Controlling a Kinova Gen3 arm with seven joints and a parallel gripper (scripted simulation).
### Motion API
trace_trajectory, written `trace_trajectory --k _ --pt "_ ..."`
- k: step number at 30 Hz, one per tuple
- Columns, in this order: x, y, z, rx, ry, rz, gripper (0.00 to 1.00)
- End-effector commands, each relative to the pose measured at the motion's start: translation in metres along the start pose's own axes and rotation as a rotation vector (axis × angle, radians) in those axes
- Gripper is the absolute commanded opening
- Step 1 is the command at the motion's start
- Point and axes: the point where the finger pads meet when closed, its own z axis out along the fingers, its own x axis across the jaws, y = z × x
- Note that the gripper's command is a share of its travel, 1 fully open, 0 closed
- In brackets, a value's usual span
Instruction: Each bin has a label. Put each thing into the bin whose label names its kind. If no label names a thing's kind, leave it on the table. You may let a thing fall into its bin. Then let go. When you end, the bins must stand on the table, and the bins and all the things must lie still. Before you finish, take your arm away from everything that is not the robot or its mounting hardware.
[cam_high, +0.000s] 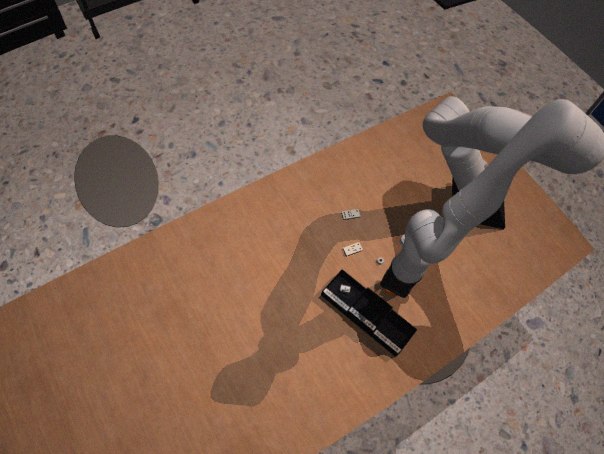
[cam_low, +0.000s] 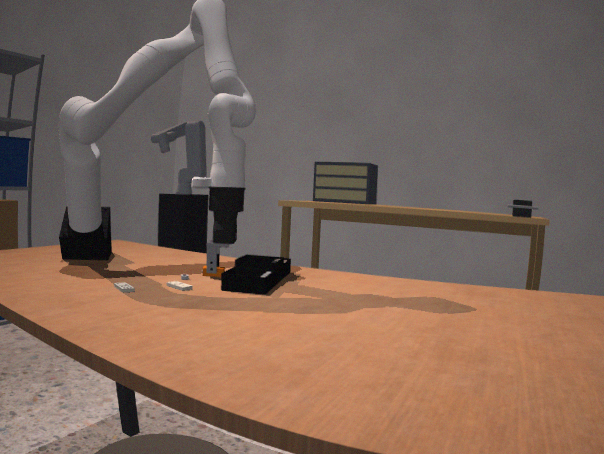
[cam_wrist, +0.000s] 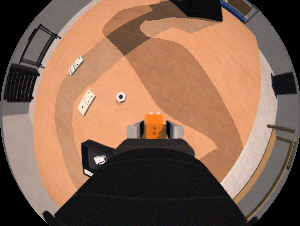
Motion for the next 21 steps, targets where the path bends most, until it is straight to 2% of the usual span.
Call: trace_trajectory --k 1,17,18,21 --pt "-0.0011 0.0026 0.0050 -0.005 0.001 0.003 0.80" --pt "-0.0014 0.0010 0.0069 -0.001 0.001 0.005 0.80" --pt "-0.0014 0.0010 0.0069 -0.001 0.001 0.005 0.50" --pt "-0.0014 0.0010 0.0069 -0.001 0.001 0.005 0.50"
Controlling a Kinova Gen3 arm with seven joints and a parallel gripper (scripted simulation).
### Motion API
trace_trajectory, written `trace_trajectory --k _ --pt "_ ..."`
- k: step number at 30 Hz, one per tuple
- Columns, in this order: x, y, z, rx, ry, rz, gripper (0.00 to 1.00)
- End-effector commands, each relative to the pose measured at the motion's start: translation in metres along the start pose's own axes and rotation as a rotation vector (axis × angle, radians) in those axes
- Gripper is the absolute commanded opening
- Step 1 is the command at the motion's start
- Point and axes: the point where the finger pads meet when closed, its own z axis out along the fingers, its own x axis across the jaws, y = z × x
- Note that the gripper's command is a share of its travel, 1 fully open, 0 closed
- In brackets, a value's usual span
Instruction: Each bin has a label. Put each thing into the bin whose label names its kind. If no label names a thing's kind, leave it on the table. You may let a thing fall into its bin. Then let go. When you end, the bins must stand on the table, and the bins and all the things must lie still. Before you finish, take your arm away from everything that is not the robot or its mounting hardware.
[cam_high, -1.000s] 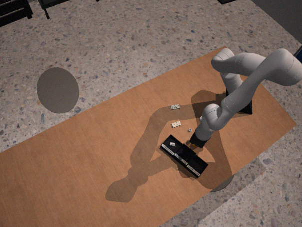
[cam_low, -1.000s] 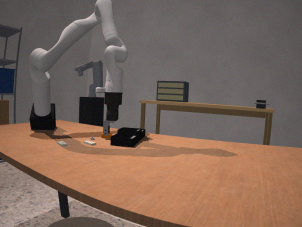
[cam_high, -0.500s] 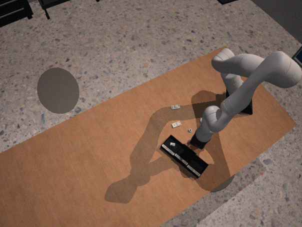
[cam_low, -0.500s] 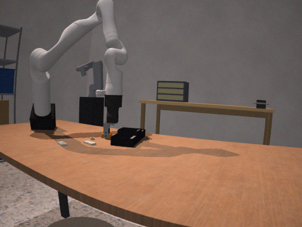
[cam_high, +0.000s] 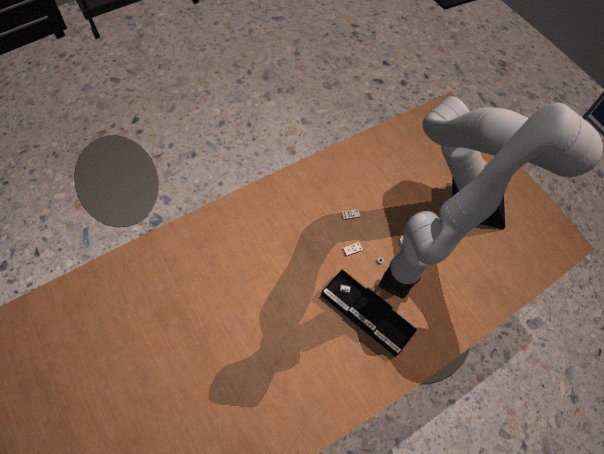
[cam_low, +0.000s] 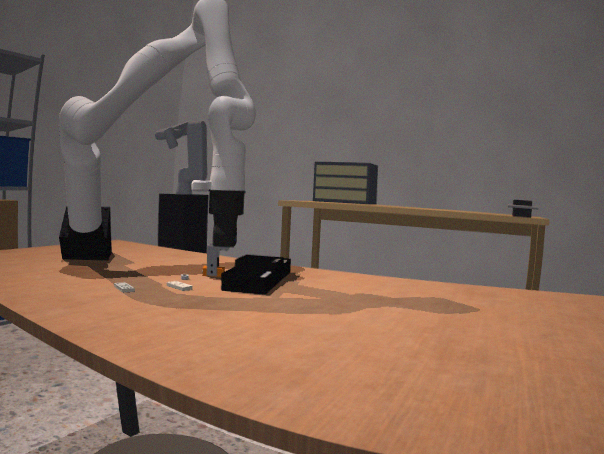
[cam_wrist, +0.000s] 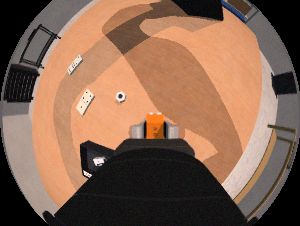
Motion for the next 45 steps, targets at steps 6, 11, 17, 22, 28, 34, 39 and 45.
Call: trace_trajectory --k 6,11,17,22,28,34,39,45 --pt "0.000 0.001 0.000 -0.002 0.002 0.003 0.50" --pt "0.000 0.001 0.000 -0.002 0.002 0.003 0.50" --pt "0.000 0.001 0.000 -0.002 0.002 0.003 0.50" --pt "0.000 0.001 0.000 -0.002 0.002 0.003 0.50" --pt "0.000 0.001 0.000 -0.002 0.002 0.003 0.50" --pt "0.001 0.001 -0.021 -0.002 0.003 0.004 0.50" --pt "0.001 0.001 -0.038 -0.001 0.003 0.004 0.50" --pt "0.001 0.001 -0.051 -0.001 0.002 0.005 0.50"
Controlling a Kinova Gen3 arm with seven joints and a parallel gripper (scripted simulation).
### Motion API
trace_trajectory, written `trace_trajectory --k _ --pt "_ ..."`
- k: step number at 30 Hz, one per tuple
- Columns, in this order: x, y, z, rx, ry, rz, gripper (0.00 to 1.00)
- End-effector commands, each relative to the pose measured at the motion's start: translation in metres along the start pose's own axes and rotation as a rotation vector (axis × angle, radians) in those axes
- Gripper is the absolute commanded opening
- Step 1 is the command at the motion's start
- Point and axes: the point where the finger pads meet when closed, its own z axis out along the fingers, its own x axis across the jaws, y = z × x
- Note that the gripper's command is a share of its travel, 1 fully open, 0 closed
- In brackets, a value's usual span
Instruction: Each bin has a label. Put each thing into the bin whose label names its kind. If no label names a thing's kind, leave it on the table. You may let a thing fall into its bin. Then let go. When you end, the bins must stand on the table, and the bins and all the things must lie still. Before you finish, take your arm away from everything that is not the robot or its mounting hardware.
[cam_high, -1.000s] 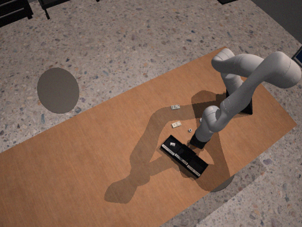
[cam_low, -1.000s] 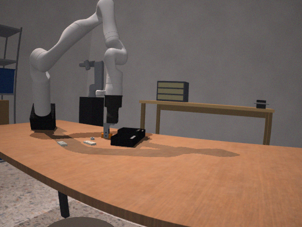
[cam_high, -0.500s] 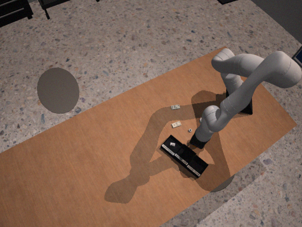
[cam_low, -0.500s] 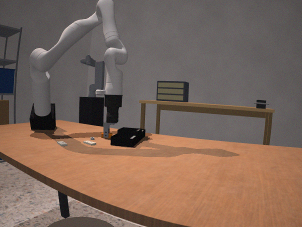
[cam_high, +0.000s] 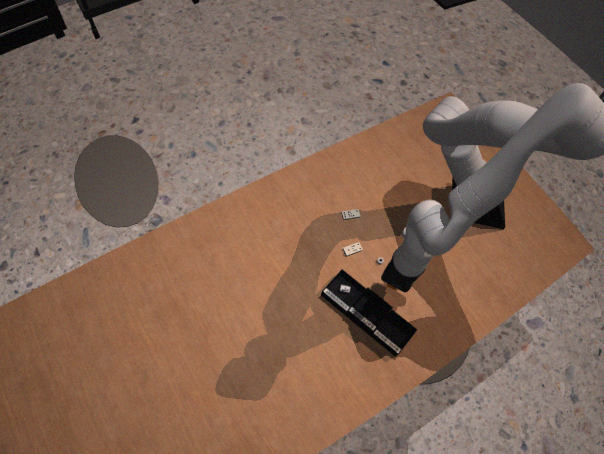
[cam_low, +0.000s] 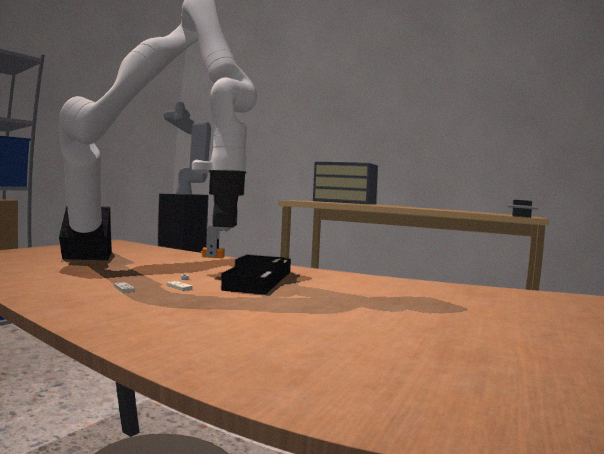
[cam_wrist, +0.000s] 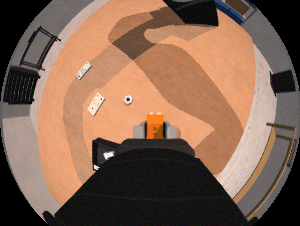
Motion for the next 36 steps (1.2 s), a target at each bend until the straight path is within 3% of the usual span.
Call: trace_trajectory --k 1,25,30,36 --pt "0.004 0.002 -0.013 -0.005 0.003 -0.010 0.50" --pt "0.004 0.001 -0.027 -0.003 0.001 -0.010 0.50" --pt "-0.003 0.018 -0.026 -0.001 -0.001 -0.006 0.50" --pt "-0.009 0.053 -0.026 0.000 0.006 -0.325 0.50"
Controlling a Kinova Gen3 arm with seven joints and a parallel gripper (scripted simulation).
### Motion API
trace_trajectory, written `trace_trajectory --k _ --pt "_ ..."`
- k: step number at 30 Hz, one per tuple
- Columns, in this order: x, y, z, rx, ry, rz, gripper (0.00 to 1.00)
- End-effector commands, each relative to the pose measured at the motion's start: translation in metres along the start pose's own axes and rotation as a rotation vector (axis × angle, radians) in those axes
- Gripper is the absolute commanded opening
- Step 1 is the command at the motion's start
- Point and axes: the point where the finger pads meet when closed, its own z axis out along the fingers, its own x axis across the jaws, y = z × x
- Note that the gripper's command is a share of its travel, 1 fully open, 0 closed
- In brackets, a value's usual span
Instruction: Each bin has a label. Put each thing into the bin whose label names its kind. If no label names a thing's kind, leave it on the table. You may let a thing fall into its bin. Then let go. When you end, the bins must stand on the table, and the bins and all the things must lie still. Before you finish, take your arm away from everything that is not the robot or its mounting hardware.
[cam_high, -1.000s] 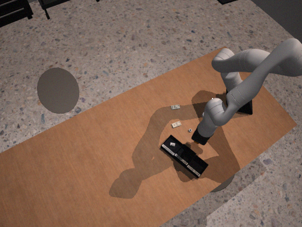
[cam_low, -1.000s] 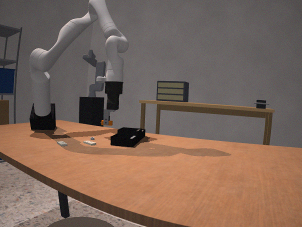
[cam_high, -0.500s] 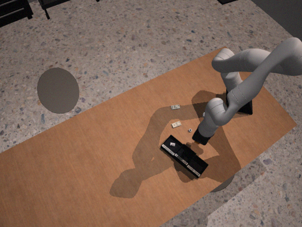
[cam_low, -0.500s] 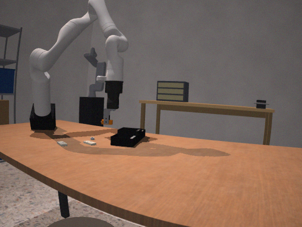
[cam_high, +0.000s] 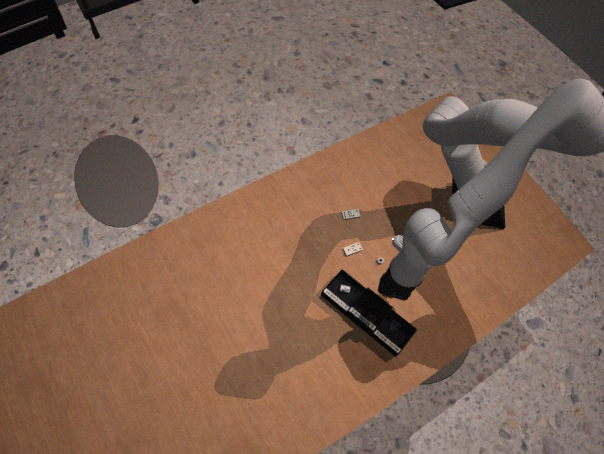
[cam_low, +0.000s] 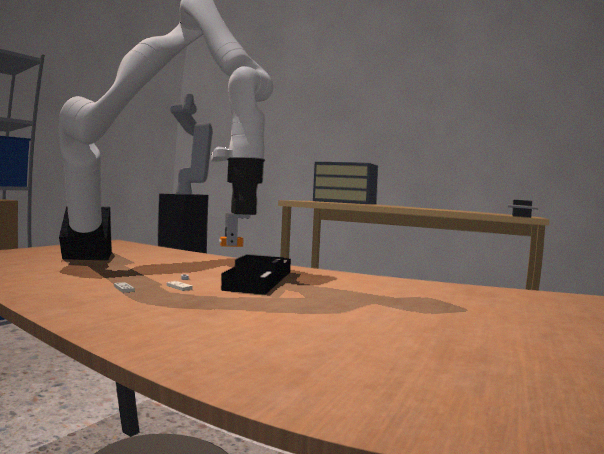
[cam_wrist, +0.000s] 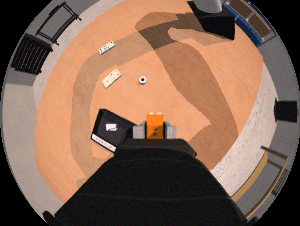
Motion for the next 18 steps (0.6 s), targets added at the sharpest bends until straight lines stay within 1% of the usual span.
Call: trace_trajectory --k 1,7,9,11,12,14,18 --pt "-0.010 0.017 0.001 0.004 0.013 -0.146 0.50" --pt "-0.027 0.049 0.001 0.002 0.013 -0.445 0.50" --pt "-0.029 0.053 0.001 -0.002 0.008 -0.545 0.50" --pt "-0.029 0.053 0.001 -0.002 0.008 -0.545 0.50" --pt "-0.031 0.055 0.001 -0.007 0.002 -0.595 0.50" --pt "-0.030 0.051 0.002 -0.001 0.005 -0.693 0.50" --pt "-0.030 0.051 0.002 -0.002 0.005 -0.893 0.50"
